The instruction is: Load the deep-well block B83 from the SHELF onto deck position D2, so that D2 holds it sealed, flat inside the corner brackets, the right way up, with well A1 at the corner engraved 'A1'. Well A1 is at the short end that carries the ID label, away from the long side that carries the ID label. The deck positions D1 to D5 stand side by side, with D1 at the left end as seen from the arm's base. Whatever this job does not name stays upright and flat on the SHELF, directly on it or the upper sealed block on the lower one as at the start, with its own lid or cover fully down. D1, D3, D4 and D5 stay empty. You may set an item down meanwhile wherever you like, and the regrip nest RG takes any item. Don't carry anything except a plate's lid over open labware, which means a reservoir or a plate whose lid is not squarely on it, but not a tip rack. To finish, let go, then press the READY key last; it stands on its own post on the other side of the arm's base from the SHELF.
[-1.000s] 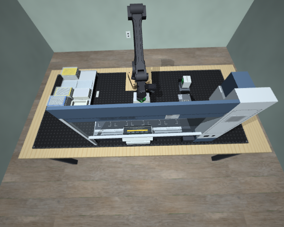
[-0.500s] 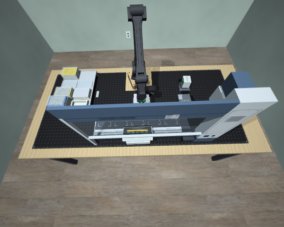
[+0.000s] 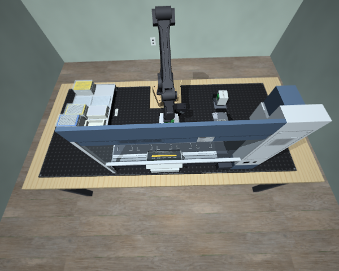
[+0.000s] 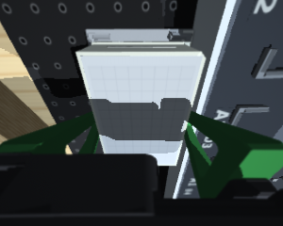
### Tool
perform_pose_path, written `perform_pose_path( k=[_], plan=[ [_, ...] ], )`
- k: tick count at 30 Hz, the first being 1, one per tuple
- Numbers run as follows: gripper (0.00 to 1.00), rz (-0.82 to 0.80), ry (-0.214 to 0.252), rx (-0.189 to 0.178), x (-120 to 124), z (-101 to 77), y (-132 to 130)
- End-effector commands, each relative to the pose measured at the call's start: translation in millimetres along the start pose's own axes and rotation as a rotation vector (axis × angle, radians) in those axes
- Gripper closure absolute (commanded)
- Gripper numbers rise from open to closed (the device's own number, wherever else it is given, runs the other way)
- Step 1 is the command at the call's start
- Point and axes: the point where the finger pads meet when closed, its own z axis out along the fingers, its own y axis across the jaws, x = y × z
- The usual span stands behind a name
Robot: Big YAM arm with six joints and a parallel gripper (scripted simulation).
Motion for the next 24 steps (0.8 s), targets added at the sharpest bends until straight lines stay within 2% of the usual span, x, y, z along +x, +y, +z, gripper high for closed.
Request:
perform_pose_path(
  k=[1, 13, 15, 18, 19, 20, 24],
  plan=[
    [1.00, 0.000, -0.004, 0.033, -2, -7.6, -13],
    [1.00, 0.000, -0.004, 0.033, -2, -7.6, -12],
    [1.00, 0.003, -0.004, 0.034, -3, -3.6, -5],
    [1.00, 0.000, -0.004, 0.033, -2, -7.6, -12],
    [1.00, 0.003, -0.003, 0.025, -2, -3.5, -2],
    [1.00, 0.000, -0.004, 0.033, -2, -7.6, -12],
    [1.00, 0.000, -0.004, 0.033, -2, -7.6, -12]
  ],
)
